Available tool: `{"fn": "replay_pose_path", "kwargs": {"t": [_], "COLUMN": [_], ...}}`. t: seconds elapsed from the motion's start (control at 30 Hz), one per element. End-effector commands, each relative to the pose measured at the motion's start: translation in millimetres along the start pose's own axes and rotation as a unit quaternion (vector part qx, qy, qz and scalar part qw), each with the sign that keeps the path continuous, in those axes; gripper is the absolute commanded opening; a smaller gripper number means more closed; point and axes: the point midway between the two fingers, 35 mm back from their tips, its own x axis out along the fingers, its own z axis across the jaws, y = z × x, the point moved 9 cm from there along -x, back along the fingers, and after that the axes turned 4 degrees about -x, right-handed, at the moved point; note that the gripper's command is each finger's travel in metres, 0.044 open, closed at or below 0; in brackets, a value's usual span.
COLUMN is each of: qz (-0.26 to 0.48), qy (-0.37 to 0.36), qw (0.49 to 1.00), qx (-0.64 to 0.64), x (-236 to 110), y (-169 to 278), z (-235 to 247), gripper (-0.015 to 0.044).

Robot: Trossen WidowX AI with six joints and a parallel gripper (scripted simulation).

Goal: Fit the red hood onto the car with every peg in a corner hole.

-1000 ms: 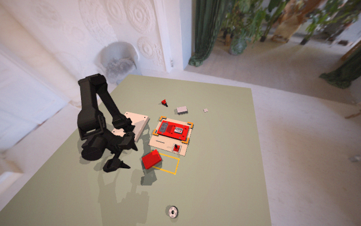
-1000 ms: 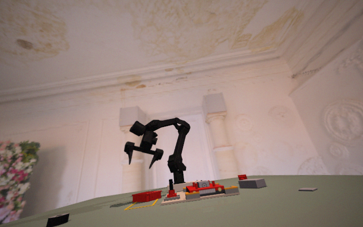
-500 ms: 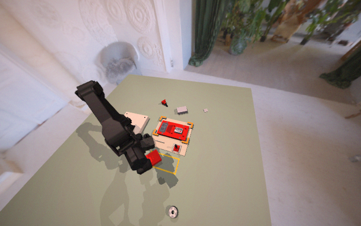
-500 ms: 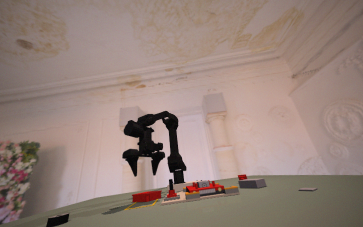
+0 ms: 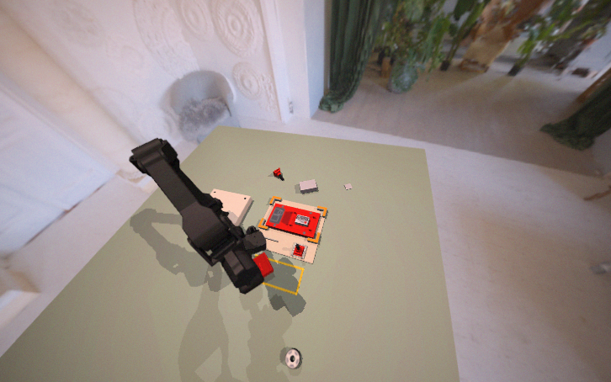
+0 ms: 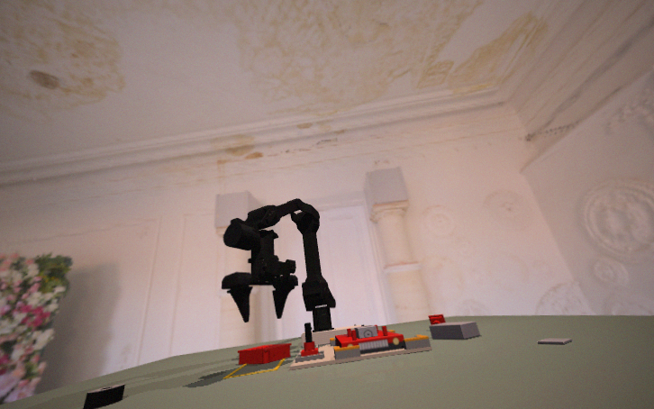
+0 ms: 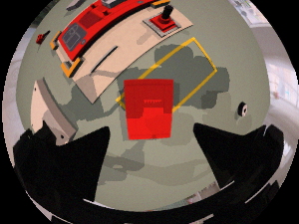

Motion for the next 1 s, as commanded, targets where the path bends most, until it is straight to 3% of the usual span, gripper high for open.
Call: {"fn": "replay_pose_path", "kwargs": {"t": [0.0,0.97], "qz": [0.002,0.002], "qy": [-0.003,-0.003], "qw": [1.000,1.000], "qx": [-0.003,-0.003], "x": [4,22], "y": [0,-1], "z": [-1,-1], "gripper": [0.0440,0.0440]}}
